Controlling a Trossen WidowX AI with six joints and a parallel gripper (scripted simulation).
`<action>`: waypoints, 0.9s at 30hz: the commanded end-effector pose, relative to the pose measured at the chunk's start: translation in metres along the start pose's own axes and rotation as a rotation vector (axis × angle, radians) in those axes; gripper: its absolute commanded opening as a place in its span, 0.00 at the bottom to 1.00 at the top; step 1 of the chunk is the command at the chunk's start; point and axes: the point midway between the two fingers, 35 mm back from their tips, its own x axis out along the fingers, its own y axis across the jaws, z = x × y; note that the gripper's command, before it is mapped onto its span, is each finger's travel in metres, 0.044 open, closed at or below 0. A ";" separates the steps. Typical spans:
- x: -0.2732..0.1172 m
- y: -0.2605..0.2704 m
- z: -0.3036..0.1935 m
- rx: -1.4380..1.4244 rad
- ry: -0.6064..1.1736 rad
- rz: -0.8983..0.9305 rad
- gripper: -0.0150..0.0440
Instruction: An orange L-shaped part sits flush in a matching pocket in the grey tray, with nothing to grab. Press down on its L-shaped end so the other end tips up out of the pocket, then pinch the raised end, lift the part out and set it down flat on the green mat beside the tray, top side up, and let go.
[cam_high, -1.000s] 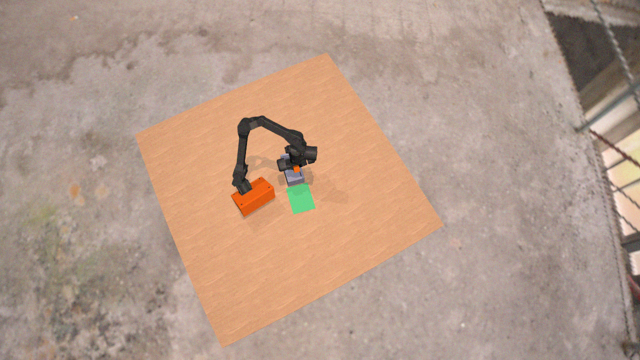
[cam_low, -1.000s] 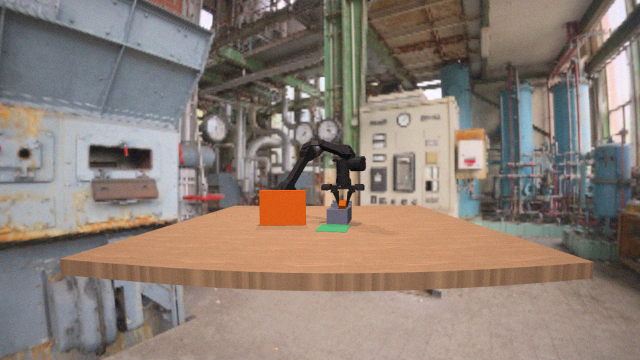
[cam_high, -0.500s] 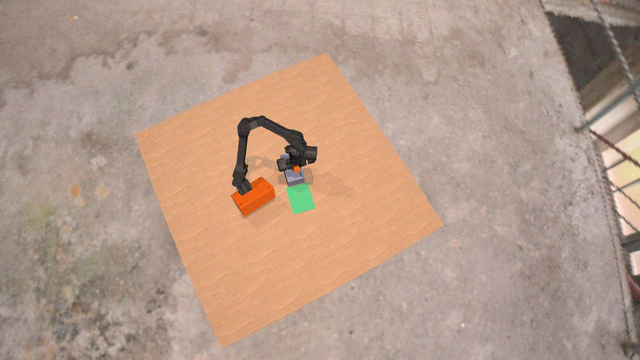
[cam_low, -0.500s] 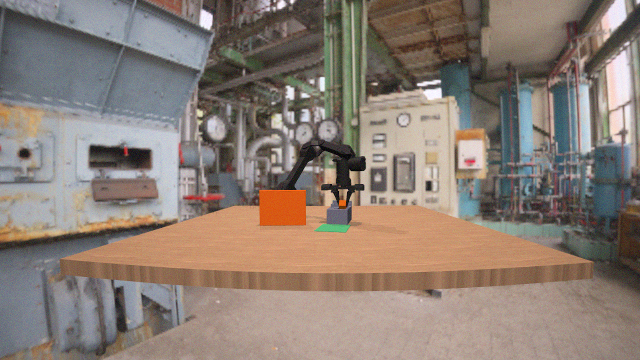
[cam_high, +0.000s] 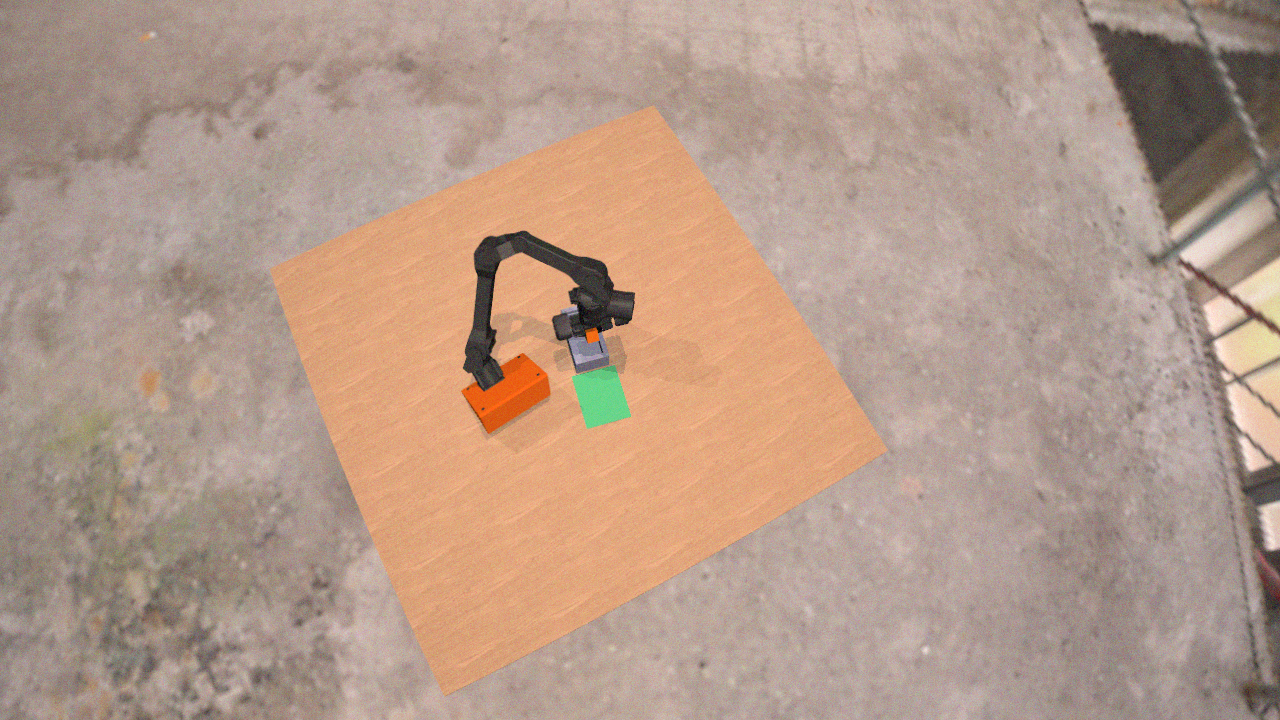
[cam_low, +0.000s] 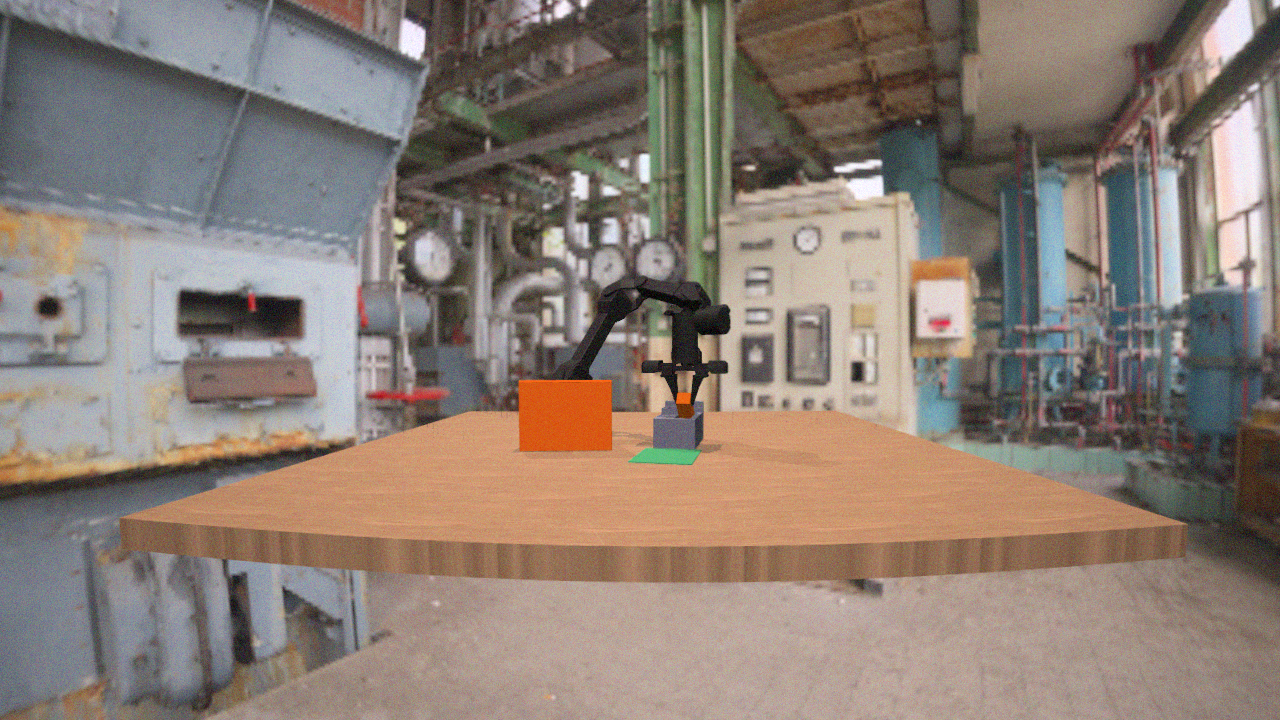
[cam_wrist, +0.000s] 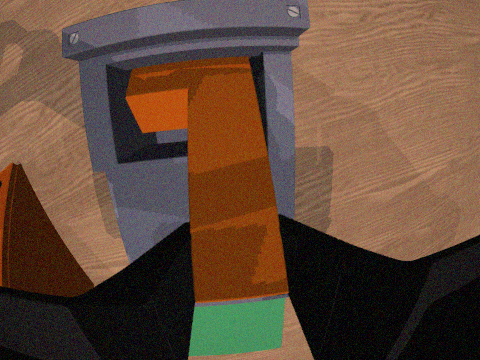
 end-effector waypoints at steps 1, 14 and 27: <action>-0.008 -0.002 0.000 -0.008 0.003 -0.006 0.25; -0.029 -0.001 0.000 -0.006 0.003 -0.006 0.25; -0.049 -0.001 0.000 -0.006 0.003 -0.006 0.25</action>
